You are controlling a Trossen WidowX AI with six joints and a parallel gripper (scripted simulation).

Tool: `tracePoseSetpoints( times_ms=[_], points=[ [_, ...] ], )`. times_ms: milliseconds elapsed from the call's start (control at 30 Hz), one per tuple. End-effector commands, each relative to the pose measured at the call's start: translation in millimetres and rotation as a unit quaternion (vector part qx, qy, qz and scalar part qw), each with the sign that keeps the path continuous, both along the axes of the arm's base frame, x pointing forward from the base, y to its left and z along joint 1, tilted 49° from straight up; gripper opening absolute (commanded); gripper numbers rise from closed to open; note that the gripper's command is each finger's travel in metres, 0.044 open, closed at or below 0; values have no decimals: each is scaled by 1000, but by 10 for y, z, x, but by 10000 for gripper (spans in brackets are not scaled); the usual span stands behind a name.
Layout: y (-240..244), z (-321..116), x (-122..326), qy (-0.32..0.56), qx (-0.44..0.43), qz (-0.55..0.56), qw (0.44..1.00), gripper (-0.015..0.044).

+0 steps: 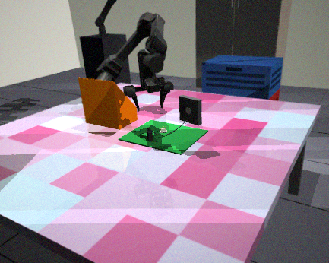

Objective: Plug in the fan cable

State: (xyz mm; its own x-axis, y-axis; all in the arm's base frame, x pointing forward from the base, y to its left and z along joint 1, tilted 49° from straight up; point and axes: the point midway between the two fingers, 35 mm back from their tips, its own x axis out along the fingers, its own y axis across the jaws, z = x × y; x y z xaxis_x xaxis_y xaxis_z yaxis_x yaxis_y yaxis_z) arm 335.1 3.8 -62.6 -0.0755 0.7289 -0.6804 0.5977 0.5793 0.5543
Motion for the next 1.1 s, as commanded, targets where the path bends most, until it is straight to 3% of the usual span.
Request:
tracePoseSetpoints(
  times_ms=[0, 1067],
  points=[
    [474, -413, -159, 18, 10, 7, 1000, 440],
    [848, -734, -228, 19, 11, 7, 1000, 440]
  ],
)
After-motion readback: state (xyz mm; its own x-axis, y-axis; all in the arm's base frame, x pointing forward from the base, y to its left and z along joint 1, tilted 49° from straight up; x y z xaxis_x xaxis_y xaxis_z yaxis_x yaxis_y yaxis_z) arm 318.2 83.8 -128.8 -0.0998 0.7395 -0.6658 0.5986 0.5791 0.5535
